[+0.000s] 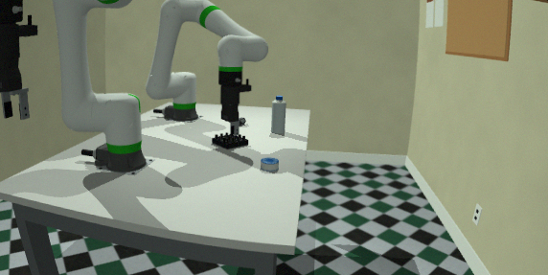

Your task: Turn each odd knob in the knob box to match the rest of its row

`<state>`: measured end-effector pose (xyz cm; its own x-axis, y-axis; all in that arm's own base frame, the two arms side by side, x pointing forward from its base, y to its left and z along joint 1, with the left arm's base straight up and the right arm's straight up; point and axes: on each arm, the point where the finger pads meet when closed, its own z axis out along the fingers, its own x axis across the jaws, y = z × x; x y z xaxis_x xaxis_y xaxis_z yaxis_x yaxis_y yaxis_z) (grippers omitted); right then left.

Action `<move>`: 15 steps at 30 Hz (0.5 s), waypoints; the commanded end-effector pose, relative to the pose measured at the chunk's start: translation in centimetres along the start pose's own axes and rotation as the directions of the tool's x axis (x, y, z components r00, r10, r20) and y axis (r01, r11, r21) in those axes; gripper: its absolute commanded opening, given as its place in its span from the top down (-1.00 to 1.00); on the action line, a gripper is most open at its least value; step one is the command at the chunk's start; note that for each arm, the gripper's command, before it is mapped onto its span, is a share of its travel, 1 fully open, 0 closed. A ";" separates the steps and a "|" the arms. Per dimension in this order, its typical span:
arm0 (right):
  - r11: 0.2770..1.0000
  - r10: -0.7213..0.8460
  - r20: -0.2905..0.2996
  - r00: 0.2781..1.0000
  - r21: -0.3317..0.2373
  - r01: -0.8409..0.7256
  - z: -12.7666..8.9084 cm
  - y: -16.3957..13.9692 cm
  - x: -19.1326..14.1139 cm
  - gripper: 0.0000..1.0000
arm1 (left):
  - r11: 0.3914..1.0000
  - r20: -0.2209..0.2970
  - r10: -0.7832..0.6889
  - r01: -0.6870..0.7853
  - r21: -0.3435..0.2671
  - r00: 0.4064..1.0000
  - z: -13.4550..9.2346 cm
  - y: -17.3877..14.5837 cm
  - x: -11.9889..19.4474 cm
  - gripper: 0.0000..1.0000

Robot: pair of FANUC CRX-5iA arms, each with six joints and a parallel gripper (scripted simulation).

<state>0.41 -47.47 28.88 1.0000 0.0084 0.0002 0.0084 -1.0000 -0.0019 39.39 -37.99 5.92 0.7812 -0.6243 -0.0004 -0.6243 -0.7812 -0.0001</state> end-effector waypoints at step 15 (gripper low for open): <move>1.000 0.000 0.000 1.000 -0.002 0.000 -0.1 0.0 0.0 -1.00 | 1.000 -0.002 0.000 0.000 0.000 1.000 1.1 0.0 0.1 0.07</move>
<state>0.41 -47.47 28.88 1.0000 0.0084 0.0002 0.0084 -1.0000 -0.0019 39.39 -37.98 4.74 0.7812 -0.6243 -0.0005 -0.6243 -0.7812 -0.0002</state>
